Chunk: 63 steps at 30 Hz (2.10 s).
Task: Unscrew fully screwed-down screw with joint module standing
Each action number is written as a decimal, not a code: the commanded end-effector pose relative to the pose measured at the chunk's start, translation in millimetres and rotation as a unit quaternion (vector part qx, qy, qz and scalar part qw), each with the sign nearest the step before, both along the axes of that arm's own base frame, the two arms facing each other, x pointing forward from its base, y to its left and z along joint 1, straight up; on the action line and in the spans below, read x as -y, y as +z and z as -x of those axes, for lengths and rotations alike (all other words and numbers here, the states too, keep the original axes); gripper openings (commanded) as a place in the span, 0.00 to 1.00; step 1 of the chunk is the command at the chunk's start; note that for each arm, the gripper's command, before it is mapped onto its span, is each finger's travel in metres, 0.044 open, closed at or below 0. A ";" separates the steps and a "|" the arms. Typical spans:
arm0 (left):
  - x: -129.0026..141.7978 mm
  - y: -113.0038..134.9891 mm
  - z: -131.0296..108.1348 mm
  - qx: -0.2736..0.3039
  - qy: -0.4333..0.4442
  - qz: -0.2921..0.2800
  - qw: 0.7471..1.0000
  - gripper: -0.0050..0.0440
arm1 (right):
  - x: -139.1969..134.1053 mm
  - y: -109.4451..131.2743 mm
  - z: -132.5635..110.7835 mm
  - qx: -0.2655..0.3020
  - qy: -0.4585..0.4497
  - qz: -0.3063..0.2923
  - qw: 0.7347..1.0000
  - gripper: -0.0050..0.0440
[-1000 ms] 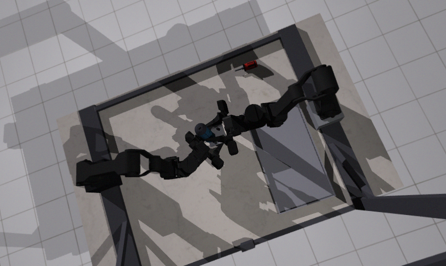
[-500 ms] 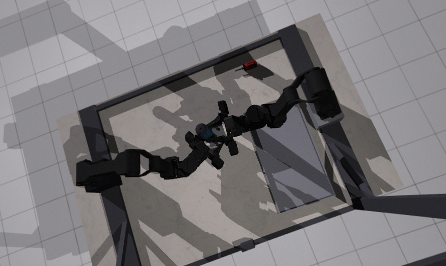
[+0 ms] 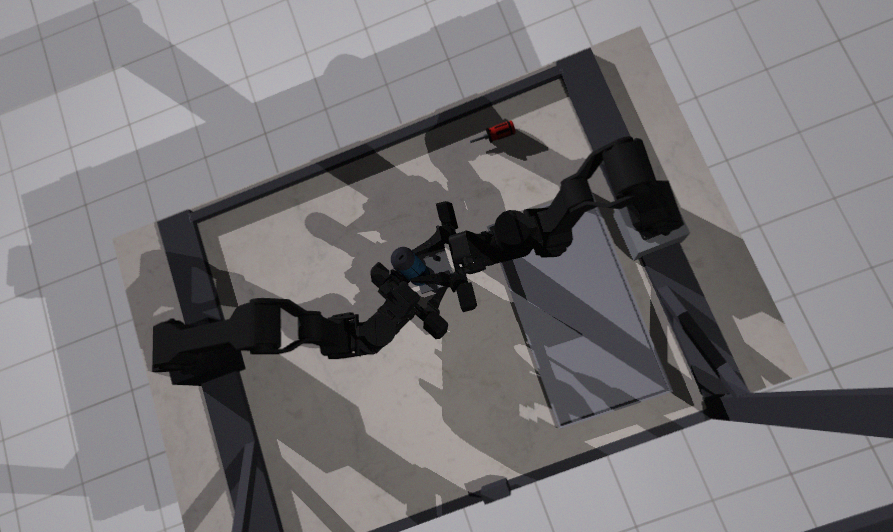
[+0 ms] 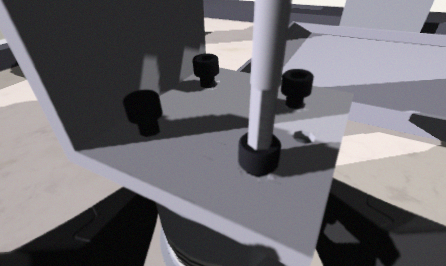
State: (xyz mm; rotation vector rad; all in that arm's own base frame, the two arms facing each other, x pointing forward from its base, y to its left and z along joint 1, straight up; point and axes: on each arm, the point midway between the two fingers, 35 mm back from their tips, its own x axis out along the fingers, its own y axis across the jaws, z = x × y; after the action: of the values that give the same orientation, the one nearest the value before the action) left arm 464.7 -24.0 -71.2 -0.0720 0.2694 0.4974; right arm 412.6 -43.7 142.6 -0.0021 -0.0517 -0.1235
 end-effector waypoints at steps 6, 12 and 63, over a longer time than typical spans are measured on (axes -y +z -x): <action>1.2 8.0 -3.4 0.010 0.000 0.003 1.000 0.60 | 0.3 18.4 -2.0 0.016 0.000 0.004 1.000 0.43; 1.2 8.0 -3.4 0.010 0.000 0.003 1.000 0.60 | 0.4 14.8 -2.5 0.011 0.000 0.003 1.000 0.43; 1.2 8.0 -3.4 0.010 0.000 0.003 1.000 0.60 | 0.0 110.6 1.5 0.048 0.000 0.007 0.999 0.43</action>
State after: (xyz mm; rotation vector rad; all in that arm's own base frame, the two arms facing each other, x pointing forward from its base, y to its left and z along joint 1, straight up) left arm 464.8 -24.0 -71.2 -0.0721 0.2694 0.4974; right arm 410.0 -43.5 186.9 -0.0017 -0.0412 -0.1236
